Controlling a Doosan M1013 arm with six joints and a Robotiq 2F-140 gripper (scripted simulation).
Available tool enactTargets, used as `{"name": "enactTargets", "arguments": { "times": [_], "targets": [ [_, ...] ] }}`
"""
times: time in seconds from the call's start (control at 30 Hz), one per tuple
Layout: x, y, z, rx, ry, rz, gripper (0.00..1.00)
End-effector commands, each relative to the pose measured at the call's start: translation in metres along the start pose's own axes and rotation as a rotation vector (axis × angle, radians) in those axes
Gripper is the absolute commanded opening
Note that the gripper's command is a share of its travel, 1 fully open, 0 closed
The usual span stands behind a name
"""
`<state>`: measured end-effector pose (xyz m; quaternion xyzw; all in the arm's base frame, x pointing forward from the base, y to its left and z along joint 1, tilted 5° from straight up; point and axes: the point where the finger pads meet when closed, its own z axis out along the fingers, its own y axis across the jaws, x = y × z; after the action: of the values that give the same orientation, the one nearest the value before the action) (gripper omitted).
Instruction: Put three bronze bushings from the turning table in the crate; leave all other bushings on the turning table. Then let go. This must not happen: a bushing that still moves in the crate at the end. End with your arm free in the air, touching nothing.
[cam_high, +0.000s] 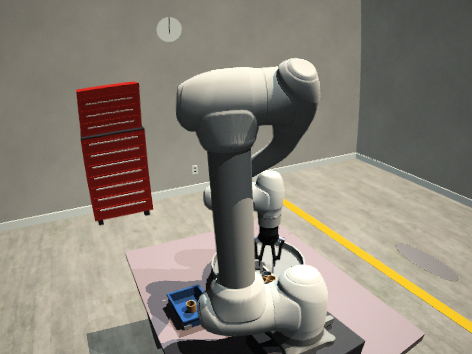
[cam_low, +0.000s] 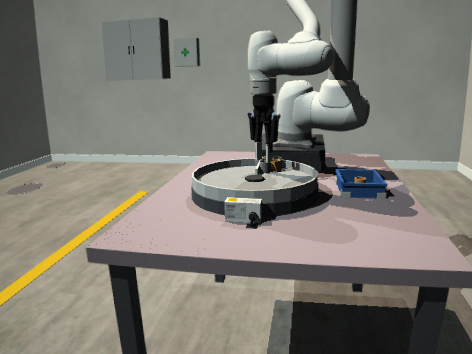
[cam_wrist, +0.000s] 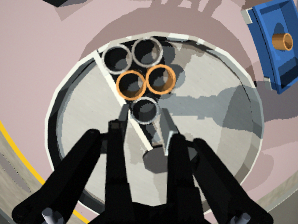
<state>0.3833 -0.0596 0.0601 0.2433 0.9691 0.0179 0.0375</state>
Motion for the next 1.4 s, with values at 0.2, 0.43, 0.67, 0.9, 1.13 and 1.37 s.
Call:
{"name": "enactTargets", "arguments": {
  "times": [0.2, 0.43, 0.67, 0.9, 1.13, 1.37],
  "targets": [
    [0.000, 0.000, 0.003, 0.000, 0.000, 0.000, 0.28],
    [0.000, 0.000, 0.012, 0.000, 0.000, 0.000, 0.28],
    [0.000, 0.000, 0.012, 0.000, 0.000, 0.000, 0.28],
    [0.000, 0.000, 0.012, 0.000, 0.000, 0.000, 0.28],
    [0.000, 0.000, 0.012, 0.000, 0.000, 0.000, 0.28],
    [0.000, 0.000, 0.012, 0.000, 0.000, 0.000, 0.28]
  ]
}}
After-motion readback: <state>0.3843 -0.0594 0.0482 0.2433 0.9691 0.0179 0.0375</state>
